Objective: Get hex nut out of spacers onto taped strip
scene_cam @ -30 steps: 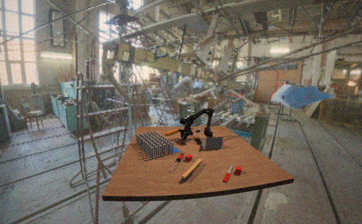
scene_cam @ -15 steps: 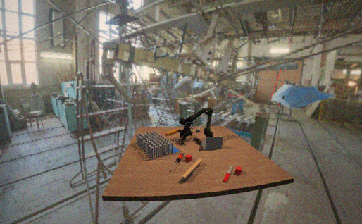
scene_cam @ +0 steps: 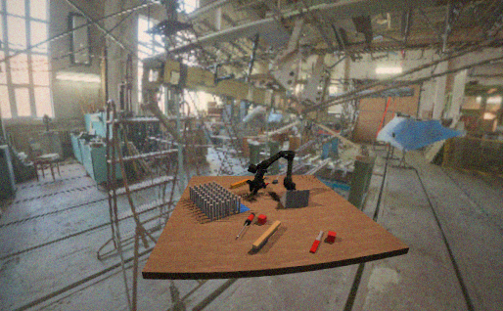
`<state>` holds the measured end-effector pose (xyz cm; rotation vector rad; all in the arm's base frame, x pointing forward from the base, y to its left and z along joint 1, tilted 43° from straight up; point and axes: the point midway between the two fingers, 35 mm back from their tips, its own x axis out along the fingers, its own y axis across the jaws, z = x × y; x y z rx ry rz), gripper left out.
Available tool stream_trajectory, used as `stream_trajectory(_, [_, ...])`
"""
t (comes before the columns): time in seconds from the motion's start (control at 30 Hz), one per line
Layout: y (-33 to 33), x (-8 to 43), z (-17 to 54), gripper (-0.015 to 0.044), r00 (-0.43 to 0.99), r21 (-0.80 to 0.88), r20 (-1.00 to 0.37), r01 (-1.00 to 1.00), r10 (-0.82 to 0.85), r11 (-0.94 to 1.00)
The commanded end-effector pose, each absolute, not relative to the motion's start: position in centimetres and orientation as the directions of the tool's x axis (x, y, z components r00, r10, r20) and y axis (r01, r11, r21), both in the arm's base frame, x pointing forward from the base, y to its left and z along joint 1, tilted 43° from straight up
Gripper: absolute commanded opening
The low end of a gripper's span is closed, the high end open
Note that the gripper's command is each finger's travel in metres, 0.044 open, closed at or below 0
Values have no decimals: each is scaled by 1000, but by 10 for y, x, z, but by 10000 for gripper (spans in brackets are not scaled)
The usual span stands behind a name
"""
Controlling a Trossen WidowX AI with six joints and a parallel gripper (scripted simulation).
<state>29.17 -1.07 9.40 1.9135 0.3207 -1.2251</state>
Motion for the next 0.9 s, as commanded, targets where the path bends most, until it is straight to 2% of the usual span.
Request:
stream_trajectory(0.0, [-9,296,95,0,501,505,-841,588,-206,-631])
stream_trajectory(0.87, [-2,308,90,0,502,506,-840,587,-206,-632])
